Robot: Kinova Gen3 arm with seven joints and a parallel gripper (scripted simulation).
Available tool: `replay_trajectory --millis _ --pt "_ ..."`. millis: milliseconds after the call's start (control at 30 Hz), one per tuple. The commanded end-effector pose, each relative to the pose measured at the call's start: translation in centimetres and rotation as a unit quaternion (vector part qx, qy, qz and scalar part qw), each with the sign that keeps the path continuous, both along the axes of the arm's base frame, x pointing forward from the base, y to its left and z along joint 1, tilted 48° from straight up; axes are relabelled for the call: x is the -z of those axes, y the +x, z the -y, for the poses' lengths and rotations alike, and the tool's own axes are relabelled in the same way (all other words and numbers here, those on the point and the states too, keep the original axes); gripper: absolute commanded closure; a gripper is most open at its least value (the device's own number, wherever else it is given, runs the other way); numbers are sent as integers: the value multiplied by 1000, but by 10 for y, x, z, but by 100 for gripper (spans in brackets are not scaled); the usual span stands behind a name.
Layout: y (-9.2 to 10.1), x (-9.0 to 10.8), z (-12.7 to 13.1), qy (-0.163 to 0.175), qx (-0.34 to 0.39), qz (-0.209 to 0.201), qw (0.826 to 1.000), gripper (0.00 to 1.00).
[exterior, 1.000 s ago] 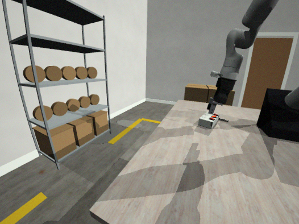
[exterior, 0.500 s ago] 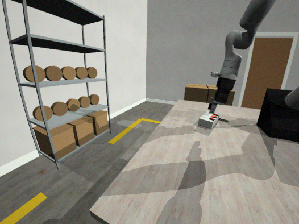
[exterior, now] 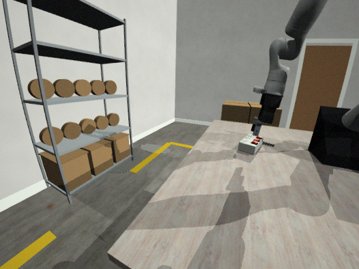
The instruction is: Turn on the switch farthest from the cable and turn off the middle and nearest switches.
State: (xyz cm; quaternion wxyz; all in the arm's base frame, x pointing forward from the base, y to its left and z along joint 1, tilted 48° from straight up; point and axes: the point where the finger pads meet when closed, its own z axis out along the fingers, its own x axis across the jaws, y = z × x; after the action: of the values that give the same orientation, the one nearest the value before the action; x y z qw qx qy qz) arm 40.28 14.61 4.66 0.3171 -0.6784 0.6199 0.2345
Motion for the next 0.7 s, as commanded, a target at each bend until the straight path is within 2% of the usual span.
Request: replay_trajectory --millis 0,33,300,333,667 --pt "0 1 1 0 1 -1 1000 0" --pt "-3 6 5 3 -2 -7 1000 0" --pt "-3 6 5 3 -2 -7 1000 0" --pt "-7 11 8 6 -5 -14 1000 0" --pt "-10 16 12 9 -7 -19 1000 0"
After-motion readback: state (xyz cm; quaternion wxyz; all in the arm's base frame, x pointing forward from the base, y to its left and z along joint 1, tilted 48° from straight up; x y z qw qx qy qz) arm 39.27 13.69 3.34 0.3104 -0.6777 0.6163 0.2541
